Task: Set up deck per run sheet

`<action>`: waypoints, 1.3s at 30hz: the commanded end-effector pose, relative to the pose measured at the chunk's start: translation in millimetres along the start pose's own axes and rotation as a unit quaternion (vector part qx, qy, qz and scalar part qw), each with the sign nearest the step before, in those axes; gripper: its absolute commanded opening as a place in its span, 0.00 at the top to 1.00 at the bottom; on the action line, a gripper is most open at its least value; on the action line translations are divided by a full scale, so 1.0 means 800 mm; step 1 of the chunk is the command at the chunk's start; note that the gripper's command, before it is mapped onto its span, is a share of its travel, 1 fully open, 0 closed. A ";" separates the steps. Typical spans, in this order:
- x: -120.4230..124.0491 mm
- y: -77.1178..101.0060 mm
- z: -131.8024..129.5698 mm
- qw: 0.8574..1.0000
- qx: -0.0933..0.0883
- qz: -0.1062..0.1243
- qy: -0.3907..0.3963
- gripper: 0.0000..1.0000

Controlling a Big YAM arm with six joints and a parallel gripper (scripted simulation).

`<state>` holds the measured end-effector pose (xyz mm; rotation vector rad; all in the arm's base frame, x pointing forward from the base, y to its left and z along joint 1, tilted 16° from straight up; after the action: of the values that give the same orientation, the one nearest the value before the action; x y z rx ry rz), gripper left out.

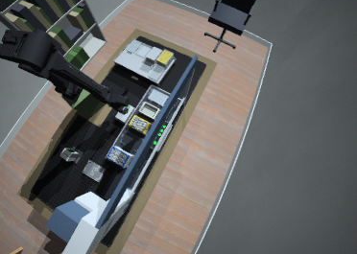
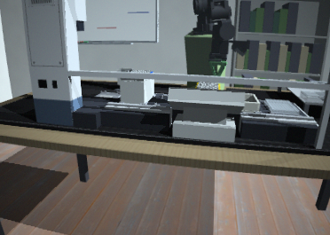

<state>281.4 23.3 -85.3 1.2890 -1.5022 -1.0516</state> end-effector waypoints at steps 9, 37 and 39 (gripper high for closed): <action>0.002 -0.022 -0.007 1.000 0.006 -0.002 0.000 0.00; 0.001 -0.074 -0.005 1.000 0.005 -0.002 0.001 0.00; 0.002 -0.078 -0.005 1.000 0.005 -0.002 0.000 0.00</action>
<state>293.8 17.1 -143.5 1.2829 -1.4956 -1.0545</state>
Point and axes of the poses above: the point where the finger pads meet when closed, its own y axis back along the fingers, its own z axis across the jaws, x = y × z, the point moved 2 cm from there along y, back along the fingers, and after that the axes turned 3 degrees about y, right-handed, at the moved point
